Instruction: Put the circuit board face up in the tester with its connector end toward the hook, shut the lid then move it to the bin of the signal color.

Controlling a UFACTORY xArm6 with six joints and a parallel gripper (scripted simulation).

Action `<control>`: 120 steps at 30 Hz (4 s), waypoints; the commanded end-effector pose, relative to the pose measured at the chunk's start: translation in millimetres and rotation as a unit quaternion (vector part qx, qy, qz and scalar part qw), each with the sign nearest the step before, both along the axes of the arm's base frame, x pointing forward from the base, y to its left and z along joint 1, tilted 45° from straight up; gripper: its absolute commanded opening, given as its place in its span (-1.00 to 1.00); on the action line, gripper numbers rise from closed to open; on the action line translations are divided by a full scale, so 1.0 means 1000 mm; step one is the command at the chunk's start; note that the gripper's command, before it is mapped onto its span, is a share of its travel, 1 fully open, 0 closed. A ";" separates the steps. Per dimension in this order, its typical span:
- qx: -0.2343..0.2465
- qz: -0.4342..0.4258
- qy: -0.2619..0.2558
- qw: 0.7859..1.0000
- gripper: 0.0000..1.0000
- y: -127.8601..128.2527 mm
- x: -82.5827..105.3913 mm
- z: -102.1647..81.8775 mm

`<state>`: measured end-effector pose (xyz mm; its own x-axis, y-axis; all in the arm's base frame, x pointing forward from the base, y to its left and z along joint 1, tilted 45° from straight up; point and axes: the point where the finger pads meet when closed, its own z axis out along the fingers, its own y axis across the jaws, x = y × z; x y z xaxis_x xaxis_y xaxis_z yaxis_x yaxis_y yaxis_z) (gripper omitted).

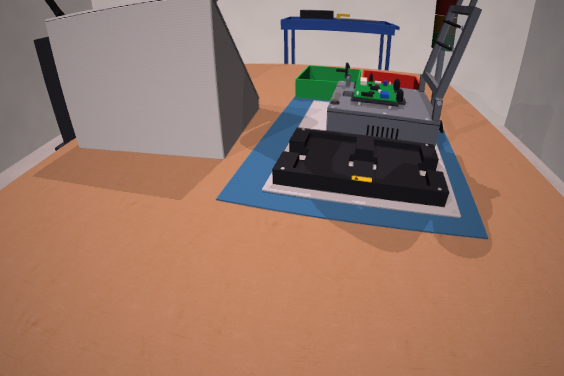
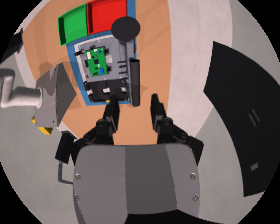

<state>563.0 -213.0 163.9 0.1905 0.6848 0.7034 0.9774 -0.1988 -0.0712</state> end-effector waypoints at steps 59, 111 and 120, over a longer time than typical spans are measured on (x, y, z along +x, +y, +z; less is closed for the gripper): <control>-0.001 0.000 -0.001 1.000 0.01 0.039 0.007 -0.039; -0.001 0.000 -0.001 1.000 -1.00 0.039 0.007 -0.040; -0.001 0.000 -0.001 1.000 -1.00 0.039 0.006 -0.040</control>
<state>569.4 -172.2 122.8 0.1904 0.6847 0.7035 0.9776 -0.1981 -0.0717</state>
